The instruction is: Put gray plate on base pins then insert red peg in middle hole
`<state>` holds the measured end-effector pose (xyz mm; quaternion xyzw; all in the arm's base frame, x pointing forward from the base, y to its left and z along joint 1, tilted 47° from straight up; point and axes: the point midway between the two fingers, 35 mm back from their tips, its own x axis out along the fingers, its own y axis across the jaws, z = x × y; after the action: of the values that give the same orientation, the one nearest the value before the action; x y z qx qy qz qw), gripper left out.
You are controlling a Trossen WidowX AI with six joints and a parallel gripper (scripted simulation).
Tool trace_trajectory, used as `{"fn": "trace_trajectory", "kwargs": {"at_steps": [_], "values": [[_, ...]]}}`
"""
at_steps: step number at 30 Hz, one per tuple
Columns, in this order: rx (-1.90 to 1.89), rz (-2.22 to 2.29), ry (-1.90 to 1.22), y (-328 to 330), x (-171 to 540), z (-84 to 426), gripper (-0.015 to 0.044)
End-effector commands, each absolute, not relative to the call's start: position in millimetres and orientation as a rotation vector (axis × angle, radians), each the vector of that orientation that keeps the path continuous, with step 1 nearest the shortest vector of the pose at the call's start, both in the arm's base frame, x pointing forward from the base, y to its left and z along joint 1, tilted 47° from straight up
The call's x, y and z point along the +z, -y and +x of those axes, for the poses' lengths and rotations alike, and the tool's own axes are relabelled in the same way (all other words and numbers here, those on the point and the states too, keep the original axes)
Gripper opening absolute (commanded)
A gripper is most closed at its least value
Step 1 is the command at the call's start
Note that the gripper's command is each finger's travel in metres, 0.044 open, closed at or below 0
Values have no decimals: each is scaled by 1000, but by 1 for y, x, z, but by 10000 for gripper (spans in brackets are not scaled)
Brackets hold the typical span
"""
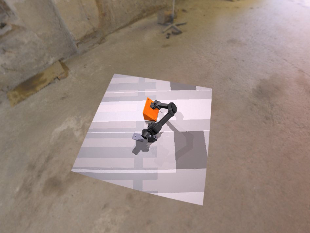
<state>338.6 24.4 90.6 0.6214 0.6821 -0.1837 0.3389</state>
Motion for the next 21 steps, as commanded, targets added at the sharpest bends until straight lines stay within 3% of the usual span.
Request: {"fn": "trace_trajectory", "kwargs": {"at_steps": [1, 21], "values": [[-476, 1623, -1786, -42, 79, 336, 440], [-476, 1623, -1785, -65, 56, 338, 440]]}}
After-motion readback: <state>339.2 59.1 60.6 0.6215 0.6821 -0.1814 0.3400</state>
